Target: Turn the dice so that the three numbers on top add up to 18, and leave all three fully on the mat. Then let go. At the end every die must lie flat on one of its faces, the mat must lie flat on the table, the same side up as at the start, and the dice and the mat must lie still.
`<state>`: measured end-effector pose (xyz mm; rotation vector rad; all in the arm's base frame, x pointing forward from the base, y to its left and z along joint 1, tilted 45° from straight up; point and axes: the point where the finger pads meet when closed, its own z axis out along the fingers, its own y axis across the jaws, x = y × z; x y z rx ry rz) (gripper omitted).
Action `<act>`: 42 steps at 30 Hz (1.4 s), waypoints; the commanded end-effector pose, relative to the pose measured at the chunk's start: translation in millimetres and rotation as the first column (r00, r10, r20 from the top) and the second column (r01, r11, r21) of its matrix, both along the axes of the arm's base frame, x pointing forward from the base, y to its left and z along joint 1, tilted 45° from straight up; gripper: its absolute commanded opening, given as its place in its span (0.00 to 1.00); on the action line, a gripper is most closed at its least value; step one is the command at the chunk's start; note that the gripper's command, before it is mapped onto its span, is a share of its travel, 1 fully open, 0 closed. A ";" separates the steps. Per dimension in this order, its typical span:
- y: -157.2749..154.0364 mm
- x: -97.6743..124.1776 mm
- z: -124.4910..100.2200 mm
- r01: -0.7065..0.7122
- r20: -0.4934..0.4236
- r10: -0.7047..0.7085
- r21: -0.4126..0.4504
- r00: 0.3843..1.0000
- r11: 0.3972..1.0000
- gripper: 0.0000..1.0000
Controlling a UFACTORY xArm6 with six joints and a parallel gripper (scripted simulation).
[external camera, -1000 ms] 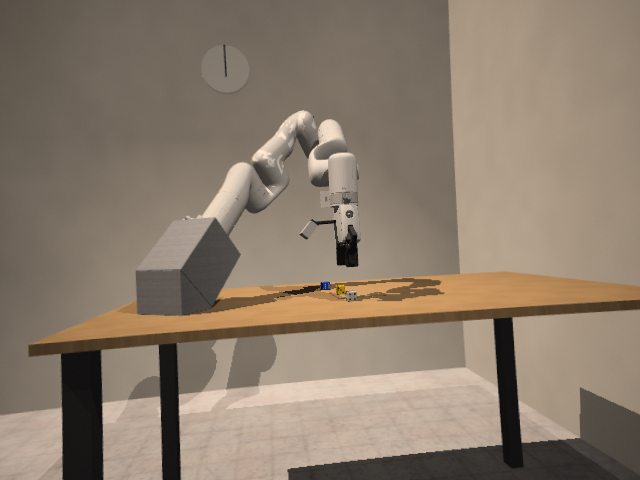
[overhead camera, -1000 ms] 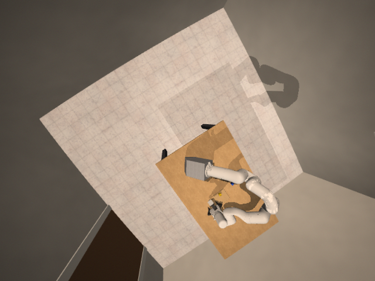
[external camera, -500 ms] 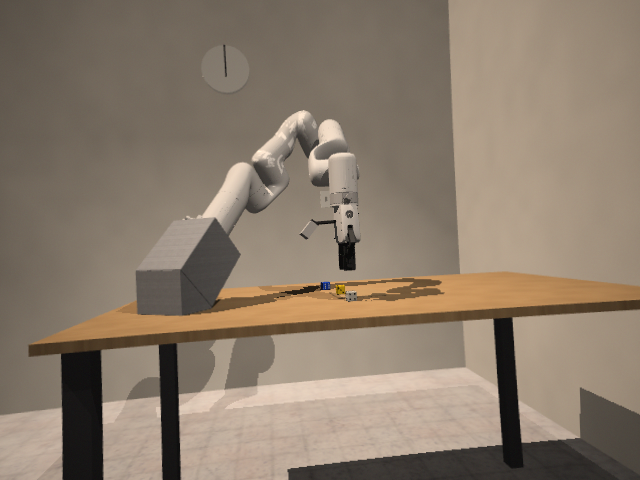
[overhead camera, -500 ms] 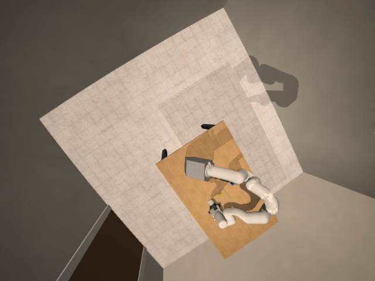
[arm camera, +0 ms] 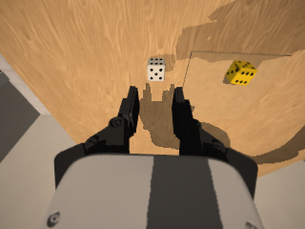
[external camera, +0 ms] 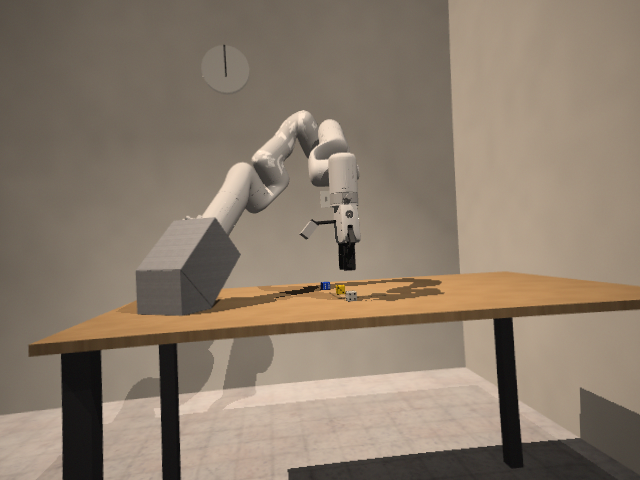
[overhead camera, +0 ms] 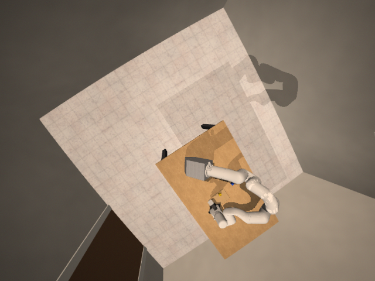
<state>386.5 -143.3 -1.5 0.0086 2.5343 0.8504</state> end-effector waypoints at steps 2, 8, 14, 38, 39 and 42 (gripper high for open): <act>-1.2 0.5 0.7 0.001 0.002 -0.001 -0.002 1.000 1.000 0.42; -1.2 0.5 0.6 0.001 0.002 -0.001 -0.002 1.000 1.000 0.42; -0.4 1.2 -0.4 0.001 0.001 -0.001 -0.002 1.000 1.000 0.42; 12.4 11.5 -16.0 0.001 0.001 -0.001 -0.002 1.000 1.000 0.42; 13.3 12.3 -17.1 0.001 0.001 -0.001 -0.002 1.000 1.000 0.42; 15.9 14.4 -20.3 0.001 0.001 -0.001 -0.002 1.000 1.000 0.42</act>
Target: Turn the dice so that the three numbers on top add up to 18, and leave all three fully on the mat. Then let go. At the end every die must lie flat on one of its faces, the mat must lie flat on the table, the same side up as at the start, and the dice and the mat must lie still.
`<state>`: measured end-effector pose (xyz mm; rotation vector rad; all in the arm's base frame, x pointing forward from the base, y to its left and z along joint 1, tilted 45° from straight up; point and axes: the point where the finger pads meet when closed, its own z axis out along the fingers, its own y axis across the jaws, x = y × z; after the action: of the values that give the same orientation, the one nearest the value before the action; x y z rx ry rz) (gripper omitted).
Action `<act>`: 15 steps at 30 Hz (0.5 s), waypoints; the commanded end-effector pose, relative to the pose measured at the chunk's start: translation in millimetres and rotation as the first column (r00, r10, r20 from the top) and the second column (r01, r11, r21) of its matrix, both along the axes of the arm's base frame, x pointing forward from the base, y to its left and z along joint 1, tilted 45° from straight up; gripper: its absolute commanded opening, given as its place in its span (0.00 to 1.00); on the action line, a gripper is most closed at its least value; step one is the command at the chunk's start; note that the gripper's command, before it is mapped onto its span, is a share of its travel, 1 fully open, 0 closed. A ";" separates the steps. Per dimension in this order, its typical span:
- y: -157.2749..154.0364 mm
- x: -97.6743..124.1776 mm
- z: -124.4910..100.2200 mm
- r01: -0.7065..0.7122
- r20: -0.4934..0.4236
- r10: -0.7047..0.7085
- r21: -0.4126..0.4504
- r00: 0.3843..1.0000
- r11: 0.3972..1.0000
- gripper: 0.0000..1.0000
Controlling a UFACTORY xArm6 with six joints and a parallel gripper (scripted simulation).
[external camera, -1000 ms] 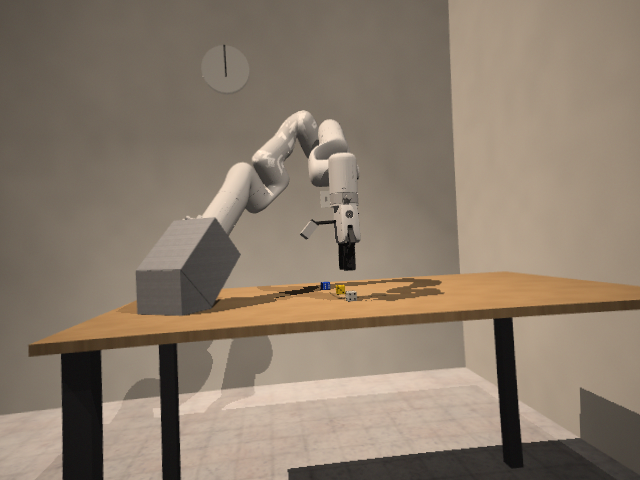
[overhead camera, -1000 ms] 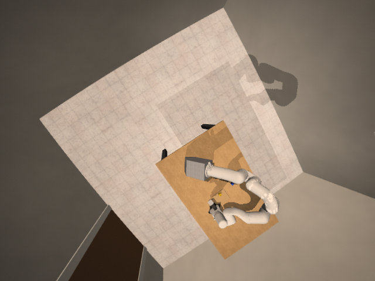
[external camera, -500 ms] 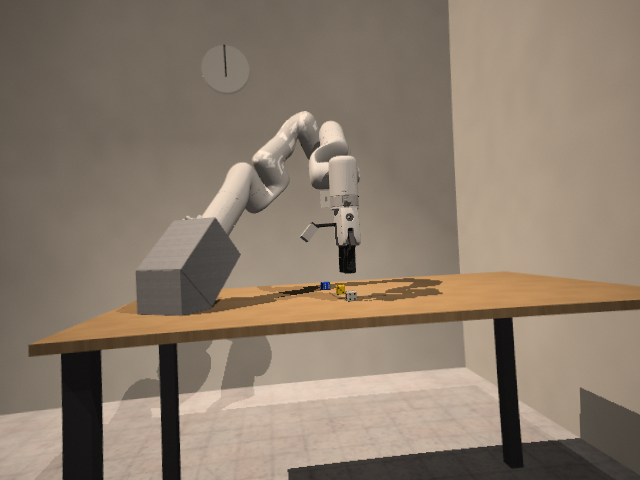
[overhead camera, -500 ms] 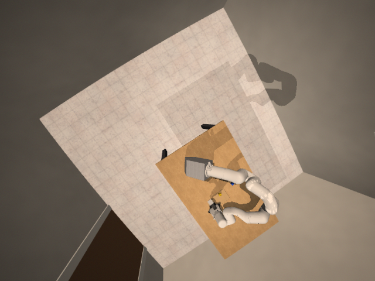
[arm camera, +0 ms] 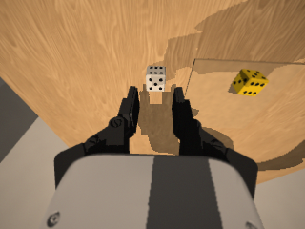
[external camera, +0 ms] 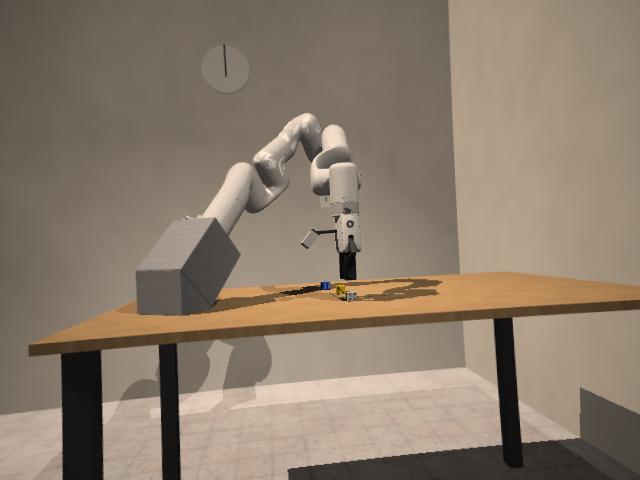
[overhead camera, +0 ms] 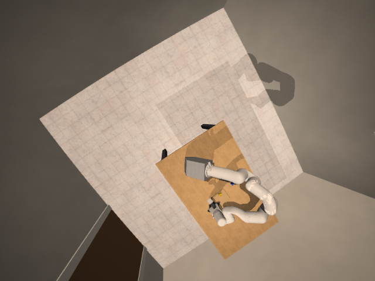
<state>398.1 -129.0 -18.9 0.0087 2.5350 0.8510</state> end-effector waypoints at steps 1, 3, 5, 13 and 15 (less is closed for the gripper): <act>2.5 3.6 -3.9 0.001 0.002 -0.001 -0.002 1.000 1.000 0.42; 4.2 5.0 -6.0 0.001 0.002 -0.001 -0.002 1.000 1.000 0.42; 5.8 6.3 -8.0 0.001 0.002 -0.001 -0.002 1.000 1.000 0.42; 9.8 9.5 -12.9 0.001 0.002 -0.001 -0.002 1.000 1.000 0.42; 10.8 10.3 -14.1 0.001 0.002 -0.001 -0.002 1.000 1.000 0.42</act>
<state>406.6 -118.8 -31.5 0.0086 2.5348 0.8506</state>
